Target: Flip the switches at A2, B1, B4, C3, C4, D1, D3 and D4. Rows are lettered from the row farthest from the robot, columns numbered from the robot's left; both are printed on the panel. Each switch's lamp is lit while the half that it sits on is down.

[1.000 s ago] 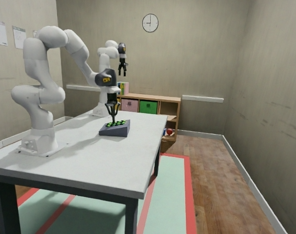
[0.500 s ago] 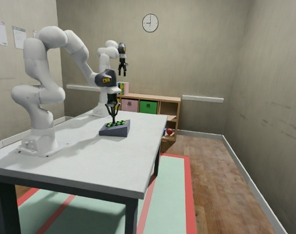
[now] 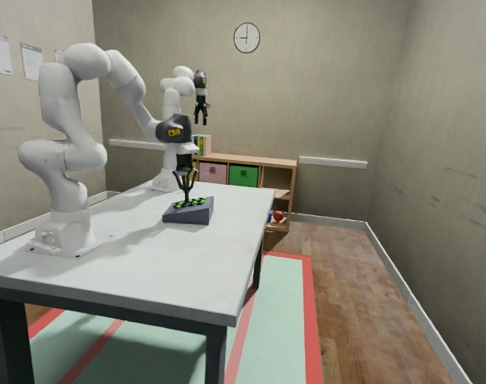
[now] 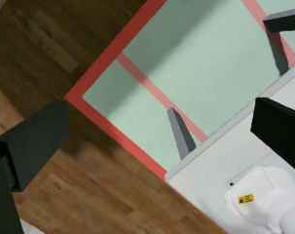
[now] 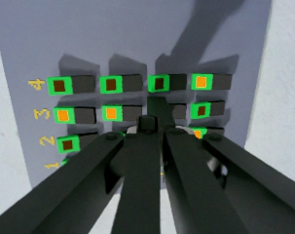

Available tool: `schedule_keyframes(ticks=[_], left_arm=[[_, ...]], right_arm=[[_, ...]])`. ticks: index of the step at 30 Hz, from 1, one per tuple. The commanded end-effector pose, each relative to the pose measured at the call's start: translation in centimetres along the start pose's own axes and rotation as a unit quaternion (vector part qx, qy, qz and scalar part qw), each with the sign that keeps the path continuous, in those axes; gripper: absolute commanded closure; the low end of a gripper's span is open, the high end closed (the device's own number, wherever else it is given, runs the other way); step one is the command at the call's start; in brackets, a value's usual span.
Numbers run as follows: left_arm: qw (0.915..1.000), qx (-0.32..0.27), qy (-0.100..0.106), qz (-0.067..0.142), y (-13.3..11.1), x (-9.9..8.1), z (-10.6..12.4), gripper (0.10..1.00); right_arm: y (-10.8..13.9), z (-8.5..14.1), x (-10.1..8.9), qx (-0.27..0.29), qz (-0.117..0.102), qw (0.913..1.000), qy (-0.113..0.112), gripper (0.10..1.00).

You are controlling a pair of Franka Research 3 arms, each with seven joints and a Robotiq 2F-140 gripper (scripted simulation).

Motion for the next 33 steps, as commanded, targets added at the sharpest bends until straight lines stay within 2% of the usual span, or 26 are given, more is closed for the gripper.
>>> schedule_keyframes(ticks=[1, 12, 21, 33], left_arm=[[1.0000, 0.003, 0.000, -0.002, -0.2, 0.0, -0.1, 0.098], [1.0000, 0.003, 0.000, -0.002, -0.2, 0.0, -0.1, 0.098], [1.0000, 0.003, 0.000, -0.002, -0.2, 0.0, -0.1, 0.098], [1.0000, 0.003, 0.000, -0.002, -0.2, 0.0, -0.1, 0.098]], right_arm=[[0.0, 0.0, 0.1, -0.006, -0.001, 1.0000, 0.000, 0.999], [0.0, 0.0, -0.5, -0.006, -0.001, 1.0000, 0.000, 0.999], [0.0, 0.0, -2.7, -0.006, -0.001, 1.0000, 0.000, 0.999], [0.0, 0.0, -2.8, -0.006, -0.001, 1.0000, 0.000, 0.999]])
Point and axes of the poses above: on each arm, the point where the finger pads meet when closed, its own x axis out along the fingers, its own z axis across the jaws, y = z × x, the point moved 5 cm from there along -x, back along the fingers, and after that the axes turned 1 degree about x, right-handed, at the moved point
